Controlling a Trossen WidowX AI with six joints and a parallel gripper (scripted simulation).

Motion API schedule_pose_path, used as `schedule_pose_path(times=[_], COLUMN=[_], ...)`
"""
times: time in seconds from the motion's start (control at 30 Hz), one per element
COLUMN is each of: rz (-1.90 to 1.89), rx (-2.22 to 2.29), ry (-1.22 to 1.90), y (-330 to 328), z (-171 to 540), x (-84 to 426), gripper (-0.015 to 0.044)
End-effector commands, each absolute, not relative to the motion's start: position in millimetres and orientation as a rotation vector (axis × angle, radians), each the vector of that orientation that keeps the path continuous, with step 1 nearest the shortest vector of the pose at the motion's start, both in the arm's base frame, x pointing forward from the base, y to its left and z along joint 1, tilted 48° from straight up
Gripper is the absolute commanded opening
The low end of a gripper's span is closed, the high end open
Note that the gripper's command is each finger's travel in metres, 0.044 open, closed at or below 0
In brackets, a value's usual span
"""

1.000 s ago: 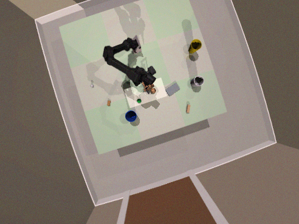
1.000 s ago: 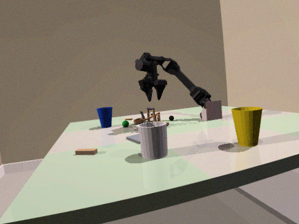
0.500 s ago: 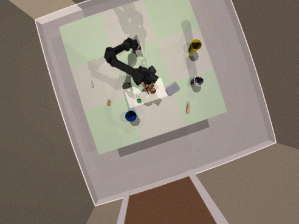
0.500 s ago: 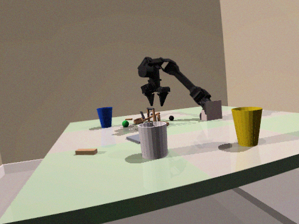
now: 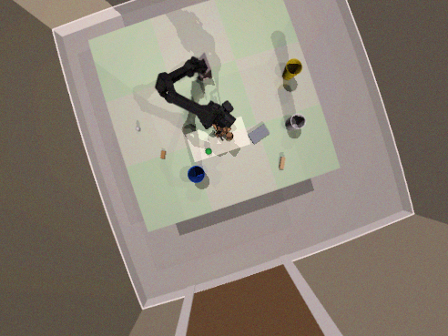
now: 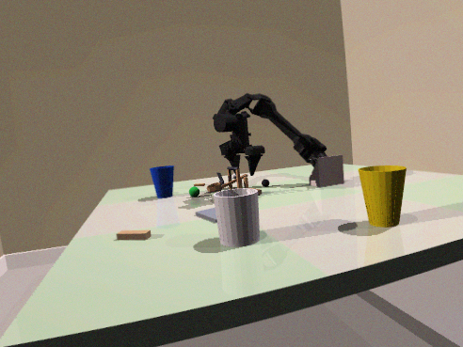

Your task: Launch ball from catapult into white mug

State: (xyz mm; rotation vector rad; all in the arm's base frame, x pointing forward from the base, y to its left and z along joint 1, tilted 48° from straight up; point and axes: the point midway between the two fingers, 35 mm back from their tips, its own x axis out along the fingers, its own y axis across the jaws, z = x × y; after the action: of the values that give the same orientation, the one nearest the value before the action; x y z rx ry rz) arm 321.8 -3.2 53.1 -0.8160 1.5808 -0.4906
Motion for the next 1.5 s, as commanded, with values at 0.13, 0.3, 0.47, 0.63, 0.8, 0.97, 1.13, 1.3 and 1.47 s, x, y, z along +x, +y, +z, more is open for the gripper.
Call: schedule_pose_path(times=[0.13, 0.3, 0.47, 0.63, 0.8, 0.97, 1.13, 1.3, 1.47], rz=[-0.491, -0.492, -0.493, -0.494, -0.495, -0.495, -0.495, -0.495, -0.495], rx=[-0.819, -0.819, -0.820, -0.820, -0.821, -0.815, -0.815, -0.815, -0.814], ry=[1.581, 1.580, 1.580, 1.580, 1.580, 1.578, 1.578, 1.578, 1.578], y=[-15.2, -21.3, -27.4, -33.5, -37.7, -34.9, -34.9, -34.9, -32.8], z=[44.6, 39.2, 33.9, 28.8, 25.3, 26.8, 26.8, 26.8, 28.5], x=[321.2, 321.0, 320.6, 320.0, 319.4, 320.4, 320.4, 320.4, 320.7], gripper=[0.0440, 0.0440, 0.0440, 0.0440, 0.0440, 0.0361, 0.0230, 0.0118, 0.0065])
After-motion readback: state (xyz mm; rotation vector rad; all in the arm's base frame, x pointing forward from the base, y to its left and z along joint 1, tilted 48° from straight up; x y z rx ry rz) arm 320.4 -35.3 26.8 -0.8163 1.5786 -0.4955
